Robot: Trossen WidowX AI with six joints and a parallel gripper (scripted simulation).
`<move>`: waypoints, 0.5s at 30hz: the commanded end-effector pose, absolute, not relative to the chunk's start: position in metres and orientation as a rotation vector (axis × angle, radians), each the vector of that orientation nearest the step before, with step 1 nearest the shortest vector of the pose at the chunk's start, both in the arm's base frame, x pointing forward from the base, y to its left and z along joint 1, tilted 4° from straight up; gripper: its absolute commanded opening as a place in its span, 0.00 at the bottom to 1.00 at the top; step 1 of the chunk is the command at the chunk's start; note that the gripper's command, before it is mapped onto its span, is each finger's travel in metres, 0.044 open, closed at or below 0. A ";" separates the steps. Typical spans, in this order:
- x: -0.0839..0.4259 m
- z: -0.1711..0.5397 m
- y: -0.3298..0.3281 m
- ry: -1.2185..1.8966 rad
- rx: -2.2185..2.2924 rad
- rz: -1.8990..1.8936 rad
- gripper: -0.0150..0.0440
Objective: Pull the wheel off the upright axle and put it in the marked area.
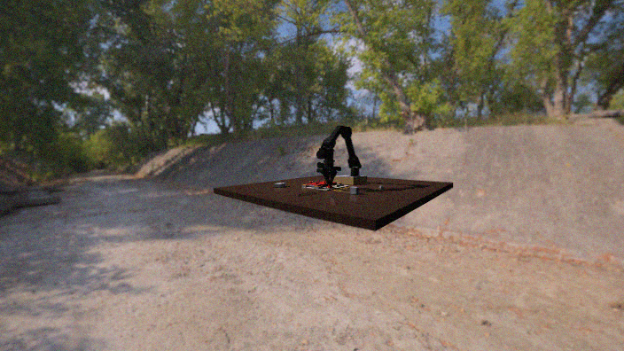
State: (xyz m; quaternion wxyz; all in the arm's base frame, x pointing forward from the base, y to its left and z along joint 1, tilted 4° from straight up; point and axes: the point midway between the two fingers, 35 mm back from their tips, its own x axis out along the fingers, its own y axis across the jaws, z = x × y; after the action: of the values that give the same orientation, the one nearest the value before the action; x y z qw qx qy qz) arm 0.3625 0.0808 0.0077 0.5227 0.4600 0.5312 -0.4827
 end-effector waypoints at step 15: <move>0.364 0.016 0.081 1.269 1.104 -1.155 0.25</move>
State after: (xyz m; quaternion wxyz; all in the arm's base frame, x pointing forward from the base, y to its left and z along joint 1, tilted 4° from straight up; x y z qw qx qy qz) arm 0.3618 0.0807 0.0100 0.5211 0.4578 0.5327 -0.4848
